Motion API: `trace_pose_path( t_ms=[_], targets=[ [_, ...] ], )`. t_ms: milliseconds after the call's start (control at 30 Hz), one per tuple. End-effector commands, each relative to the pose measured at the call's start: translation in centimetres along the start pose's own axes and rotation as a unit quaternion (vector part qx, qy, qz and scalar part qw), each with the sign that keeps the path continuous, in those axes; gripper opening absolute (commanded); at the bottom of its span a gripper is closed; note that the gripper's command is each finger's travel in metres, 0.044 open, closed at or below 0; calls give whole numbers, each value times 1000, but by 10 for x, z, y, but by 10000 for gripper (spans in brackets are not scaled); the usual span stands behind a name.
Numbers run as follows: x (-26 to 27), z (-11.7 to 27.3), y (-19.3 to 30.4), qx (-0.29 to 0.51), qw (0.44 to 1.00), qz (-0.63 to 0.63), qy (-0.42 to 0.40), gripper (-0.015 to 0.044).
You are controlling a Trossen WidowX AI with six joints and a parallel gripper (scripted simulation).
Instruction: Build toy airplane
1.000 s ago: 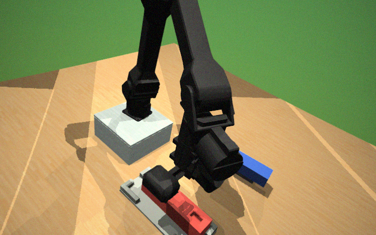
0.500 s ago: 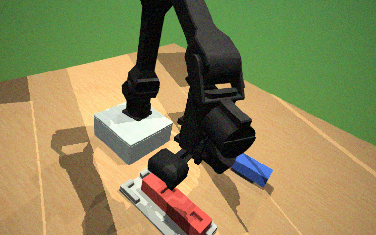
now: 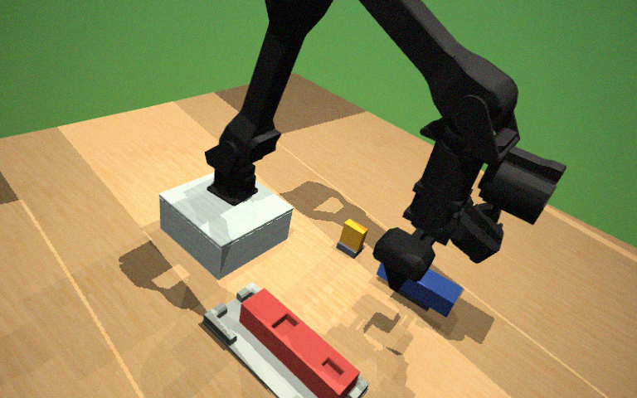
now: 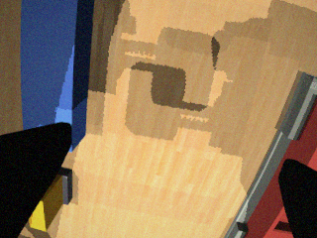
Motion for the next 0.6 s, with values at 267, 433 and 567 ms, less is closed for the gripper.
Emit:
trace_pose_path(
  t_ms=[267, 433, 567],
  targets=[
    [98, -7, 19, 2, 1000, -1, -3, 440],
    [98, -48, 20, 2, 1000, -1, -3, 440],
    [98, -48, 20, 2, 1000, -1, -3, 440]
  ],
)
Point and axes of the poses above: the point midway between the two fingers, 35 mm back from their tips, its own z axis back along the fingers, its own x axis across the jaws, y = z × x, the point moved 9 cm from there along z, back along the fingers, and after that the axes turned 15 degrees about -z, right-handed, at the moved point
